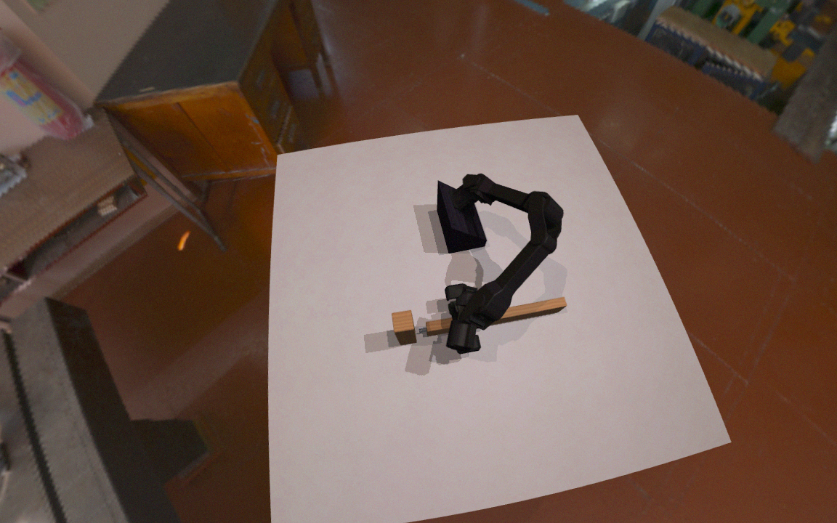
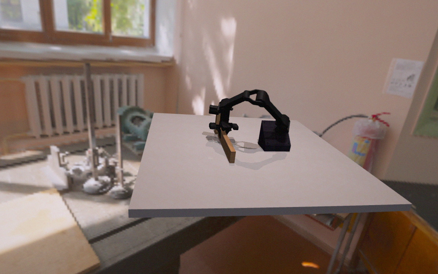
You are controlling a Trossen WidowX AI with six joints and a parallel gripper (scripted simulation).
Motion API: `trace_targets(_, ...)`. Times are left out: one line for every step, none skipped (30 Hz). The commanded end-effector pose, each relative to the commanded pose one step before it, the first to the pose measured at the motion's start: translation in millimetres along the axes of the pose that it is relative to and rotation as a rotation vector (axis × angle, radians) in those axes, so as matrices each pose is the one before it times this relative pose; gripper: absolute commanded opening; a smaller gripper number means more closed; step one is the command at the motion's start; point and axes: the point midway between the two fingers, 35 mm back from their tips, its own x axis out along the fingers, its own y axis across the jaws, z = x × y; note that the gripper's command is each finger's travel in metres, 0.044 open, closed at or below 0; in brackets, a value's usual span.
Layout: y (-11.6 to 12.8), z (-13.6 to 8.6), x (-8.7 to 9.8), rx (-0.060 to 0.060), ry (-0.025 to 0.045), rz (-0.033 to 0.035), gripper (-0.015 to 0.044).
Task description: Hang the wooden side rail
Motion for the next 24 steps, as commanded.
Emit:
trace_targets(-0.24, -0.54, -2.79, 0.0040, -0.00147, -0.00409, 0.0000)
trace_targets(0.00, 0.00, -0.17, 0.0000, 0.00001, 0.00000, 0.0000)
trace_targets(0.00, 0.00, -0.17, 0.0000, 0.00001, 0.00000, 0.0000)
trace_targets(0.00, 0.00, -0.17, 0.0000, 0.00001, 0.00000, 0.0000)
trace_targets(0.00, 0.00, -0.17, 0.0000, 0.00001, 0.00000, 0.0000)
trace_targets(0.00, 0.00, -0.17, 0.0000, 0.00001, 0.00000, 0.0000)
trace_targets(0.00, 0.00, -0.17, 0.0000, 0.00001, 0.00000, 0.0000)
trace_targets(0.00, 0.00, -0.17, 0.0000, 0.00001, 0.00000, 0.0000)
trace_targets(0.00, 0.00, -0.17, 0.0000, 0.00001, 0.00000, 0.0000)
trace_targets(0.00, 0.00, -0.17, 0.0000, 0.00001, 0.00000, 0.0000)
trace_targets(0.00, 0.00, -0.17, 0.0000, 0.00001, 0.00000, 0.0000)
trace_targets(0.00, 0.00, -0.17, 0.0000, 0.00001, 0.00000, 0.0000)
trace_targets(0.00, 0.00, -0.17, 0.0000, 0.00001, 0.00000, 0.0000)
trace_targets(0.00, 0.00, -0.17, 0.0000, 0.00001, 0.00000, 0.0000)
trace_targets(0.00, 0.00, -0.17, 0.0000, 0.00001, 0.00000, 0.0000)
trace_targets(0.00, 0.00, -0.17, 0.0000, 0.00001, 0.00000, 0.0000)
trace_targets(0.00, 0.00, -0.17, 0.0000, 0.00001, 0.00000, 0.0000)
trace_targets(0.00, 0.00, -0.17, 0.0000, 0.00001, 0.00000, 0.0000)
trace_targets(0.00, 0.00, -0.17, 0.0000, 0.00001, 0.00000, 0.0000)
trace_targets(0.00, 0.00, -0.17, 0.0000, 0.00001, 0.00000, 0.0000)
trace_targets(0.00, 0.00, -0.17, 0.0000, 0.00001, 0.00000, 0.0000)
trace_targets(0.00, 0.00, -0.17, 0.0000, 0.00001, 0.00000, 0.0000)
trace_targets(0.00, 0.00, -0.17, 0.0000, 0.00001, 0.00000, 0.0000)
trace_targets(0.00, 0.00, -0.17, 0.0000, 0.00001, 0.00000, 0.0000)
